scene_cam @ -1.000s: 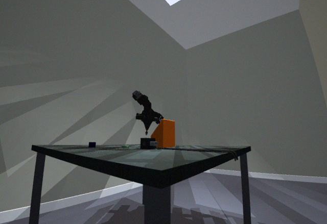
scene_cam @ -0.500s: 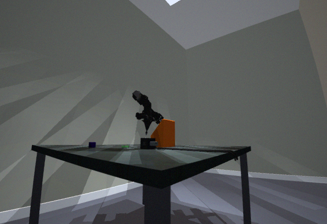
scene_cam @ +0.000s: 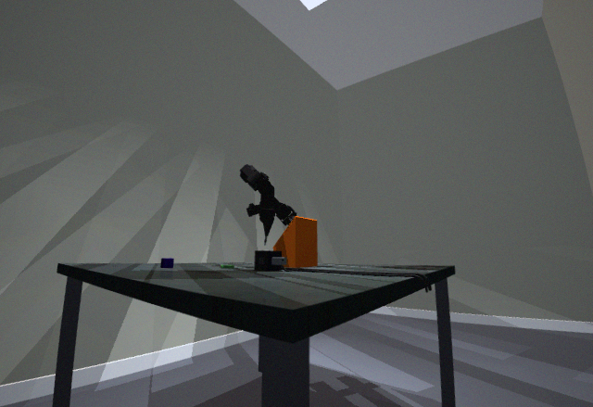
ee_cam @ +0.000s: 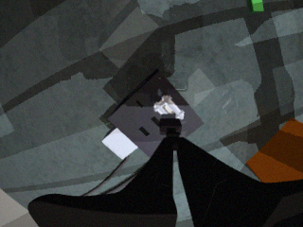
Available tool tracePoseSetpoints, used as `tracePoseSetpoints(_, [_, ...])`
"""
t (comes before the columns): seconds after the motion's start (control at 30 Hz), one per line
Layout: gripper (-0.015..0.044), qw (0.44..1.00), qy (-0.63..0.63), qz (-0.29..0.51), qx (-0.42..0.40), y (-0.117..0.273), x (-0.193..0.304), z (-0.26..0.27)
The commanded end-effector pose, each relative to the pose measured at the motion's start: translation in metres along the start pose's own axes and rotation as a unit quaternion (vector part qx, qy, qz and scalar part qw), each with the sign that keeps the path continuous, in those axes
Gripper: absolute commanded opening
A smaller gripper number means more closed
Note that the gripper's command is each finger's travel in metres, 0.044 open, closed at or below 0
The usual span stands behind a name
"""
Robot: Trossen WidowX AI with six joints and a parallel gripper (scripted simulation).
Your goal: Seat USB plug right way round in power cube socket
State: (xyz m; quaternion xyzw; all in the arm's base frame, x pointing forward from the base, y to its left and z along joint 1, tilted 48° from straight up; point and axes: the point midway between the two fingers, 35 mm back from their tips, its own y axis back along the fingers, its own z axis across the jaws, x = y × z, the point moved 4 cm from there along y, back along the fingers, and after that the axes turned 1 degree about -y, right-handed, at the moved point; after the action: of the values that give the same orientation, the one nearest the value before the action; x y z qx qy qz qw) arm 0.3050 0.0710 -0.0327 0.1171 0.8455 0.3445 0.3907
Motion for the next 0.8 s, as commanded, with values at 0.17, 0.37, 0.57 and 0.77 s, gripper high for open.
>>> tracePoseSetpoints(0.17, [0.0000,0.994,0.110,0.000,0.000,-0.0003,0.0002,-0.0001])
tracePoseSetpoints(0.37, [0.0000,0.982,0.187,0.000,0.000,-0.0003,0.0002,-0.0001])
tracePoseSetpoints(0.57, [0.0000,0.965,0.264,0.000,0.000,-0.0003,0.0002,-0.0001])
tracePoseSetpoints(0.77, [0.0000,0.941,0.339,0.000,0.000,-0.0003,0.0002,-0.0001])
